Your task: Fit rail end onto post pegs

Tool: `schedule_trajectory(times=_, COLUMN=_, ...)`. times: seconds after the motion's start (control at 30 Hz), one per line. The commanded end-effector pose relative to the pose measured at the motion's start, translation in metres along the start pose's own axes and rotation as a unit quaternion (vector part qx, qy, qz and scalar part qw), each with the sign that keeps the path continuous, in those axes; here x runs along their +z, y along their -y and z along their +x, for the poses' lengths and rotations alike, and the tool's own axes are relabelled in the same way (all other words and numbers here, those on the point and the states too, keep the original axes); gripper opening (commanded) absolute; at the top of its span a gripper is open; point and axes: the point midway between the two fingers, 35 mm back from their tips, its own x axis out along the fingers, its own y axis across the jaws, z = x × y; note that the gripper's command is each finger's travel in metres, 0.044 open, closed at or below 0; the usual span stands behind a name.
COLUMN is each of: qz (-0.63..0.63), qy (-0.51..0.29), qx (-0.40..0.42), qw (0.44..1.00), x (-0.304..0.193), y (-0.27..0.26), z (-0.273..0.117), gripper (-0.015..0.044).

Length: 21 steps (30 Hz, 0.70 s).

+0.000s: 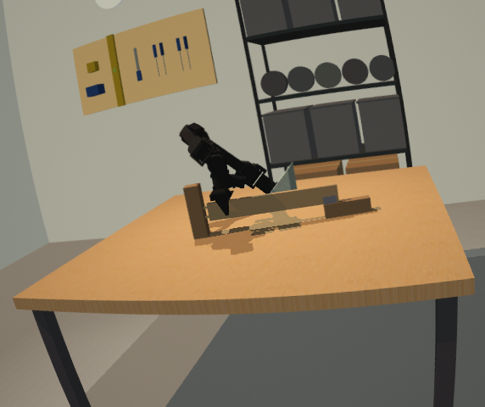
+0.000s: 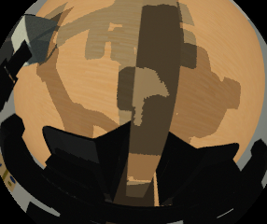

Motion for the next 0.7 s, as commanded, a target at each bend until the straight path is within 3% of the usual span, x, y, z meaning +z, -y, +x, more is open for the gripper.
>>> schedule_trajectory(times=0.0, qz=-0.002, qy=0.0, qx=0.0, qw=1.0, x=-0.0018, y=0.0, z=-0.0004, gripper=0.0)
schedule_trajectory(times=0.67, qz=-0.002, qy=0.0, qx=0.0, qw=1.0, x=-0.0082, y=0.0, z=-0.0003, gripper=0.0)
